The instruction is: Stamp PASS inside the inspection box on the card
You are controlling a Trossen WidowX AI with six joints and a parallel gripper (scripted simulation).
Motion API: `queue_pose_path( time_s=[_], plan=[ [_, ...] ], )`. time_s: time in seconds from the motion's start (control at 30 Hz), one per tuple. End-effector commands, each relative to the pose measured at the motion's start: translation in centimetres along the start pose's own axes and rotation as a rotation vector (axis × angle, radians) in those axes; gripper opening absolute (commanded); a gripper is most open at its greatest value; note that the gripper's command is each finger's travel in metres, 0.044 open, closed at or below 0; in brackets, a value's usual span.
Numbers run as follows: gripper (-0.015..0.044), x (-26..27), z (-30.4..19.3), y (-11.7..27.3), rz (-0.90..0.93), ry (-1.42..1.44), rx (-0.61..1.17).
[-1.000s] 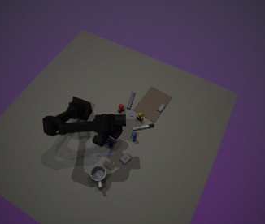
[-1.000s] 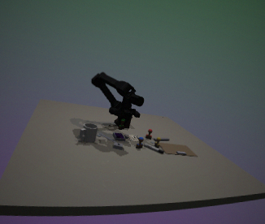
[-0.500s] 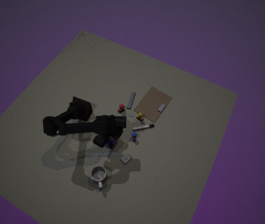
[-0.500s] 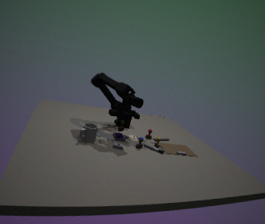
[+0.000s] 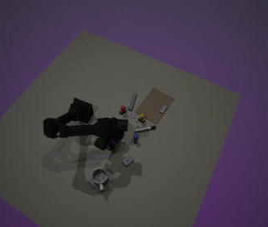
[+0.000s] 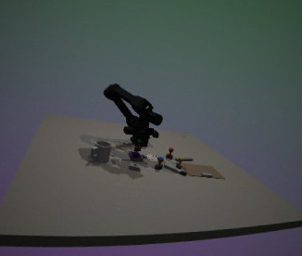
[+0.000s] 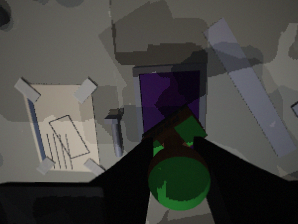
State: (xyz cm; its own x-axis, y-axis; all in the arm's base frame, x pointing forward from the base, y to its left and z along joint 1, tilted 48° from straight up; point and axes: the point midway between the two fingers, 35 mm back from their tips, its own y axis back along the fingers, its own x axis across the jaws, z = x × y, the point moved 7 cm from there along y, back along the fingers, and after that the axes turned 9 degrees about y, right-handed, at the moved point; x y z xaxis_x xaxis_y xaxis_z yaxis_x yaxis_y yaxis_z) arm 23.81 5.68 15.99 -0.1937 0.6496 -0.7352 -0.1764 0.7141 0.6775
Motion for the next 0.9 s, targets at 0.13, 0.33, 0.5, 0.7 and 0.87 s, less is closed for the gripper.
queue_pose_path(
  time_s=[0.13,0.33,0.5,0.7,0.87],
  plan=[
    [0.0,0.0,-0.1,-0.6,-0.005,0.005,-0.001],
    [0.0,0.0,-0.1,-1.0,-0.006,0.004,0.0],
    [0.0,0.0,-0.1,-1.3,-0.006,0.004,0.0],
    [0.0,0.0,-0.1,-1.7,-0.007,0.003,0.0],
    [0.0,0.0,-0.2,-2.0,-0.008,0.003,0.0]
  ],
)
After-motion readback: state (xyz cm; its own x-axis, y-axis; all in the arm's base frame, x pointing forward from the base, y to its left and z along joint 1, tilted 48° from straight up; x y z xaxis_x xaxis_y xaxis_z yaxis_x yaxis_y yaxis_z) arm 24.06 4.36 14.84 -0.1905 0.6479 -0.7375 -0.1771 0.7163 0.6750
